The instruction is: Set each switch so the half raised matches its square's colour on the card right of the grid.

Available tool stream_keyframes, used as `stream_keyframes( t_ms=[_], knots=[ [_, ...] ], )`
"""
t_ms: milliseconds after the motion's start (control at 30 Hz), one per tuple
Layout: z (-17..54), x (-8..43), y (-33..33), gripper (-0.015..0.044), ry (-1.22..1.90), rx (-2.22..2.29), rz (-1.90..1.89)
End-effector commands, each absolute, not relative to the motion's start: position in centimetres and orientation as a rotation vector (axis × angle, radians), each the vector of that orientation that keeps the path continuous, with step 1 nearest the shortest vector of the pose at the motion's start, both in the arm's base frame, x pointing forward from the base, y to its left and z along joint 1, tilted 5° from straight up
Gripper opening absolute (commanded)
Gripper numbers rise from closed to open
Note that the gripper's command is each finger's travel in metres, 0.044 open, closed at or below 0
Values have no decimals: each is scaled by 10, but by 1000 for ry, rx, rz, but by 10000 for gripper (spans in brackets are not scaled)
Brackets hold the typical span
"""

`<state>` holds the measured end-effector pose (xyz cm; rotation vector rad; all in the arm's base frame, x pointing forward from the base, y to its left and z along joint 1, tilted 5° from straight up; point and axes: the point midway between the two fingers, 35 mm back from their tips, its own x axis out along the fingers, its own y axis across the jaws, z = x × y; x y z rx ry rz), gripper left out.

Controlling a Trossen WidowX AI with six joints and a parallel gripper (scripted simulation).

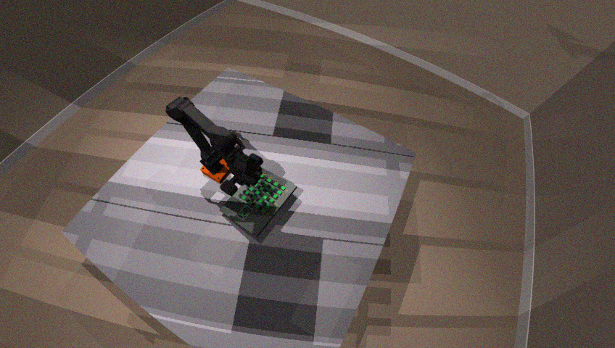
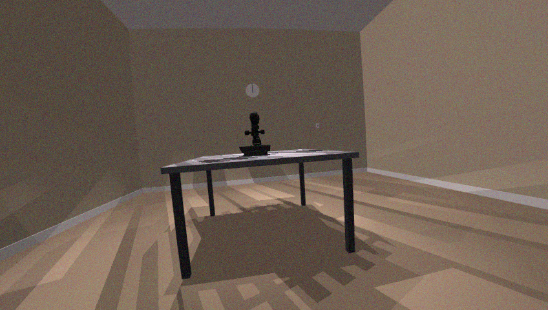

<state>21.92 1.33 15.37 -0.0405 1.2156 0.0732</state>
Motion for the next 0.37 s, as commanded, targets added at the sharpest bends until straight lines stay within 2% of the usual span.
stream_keyframes(
  t_ms=[0,333],
  knots=[
    [162,233,43,0,1215,-38,73],
    [163,234,44,0,1215,-38,73]
  ],
)
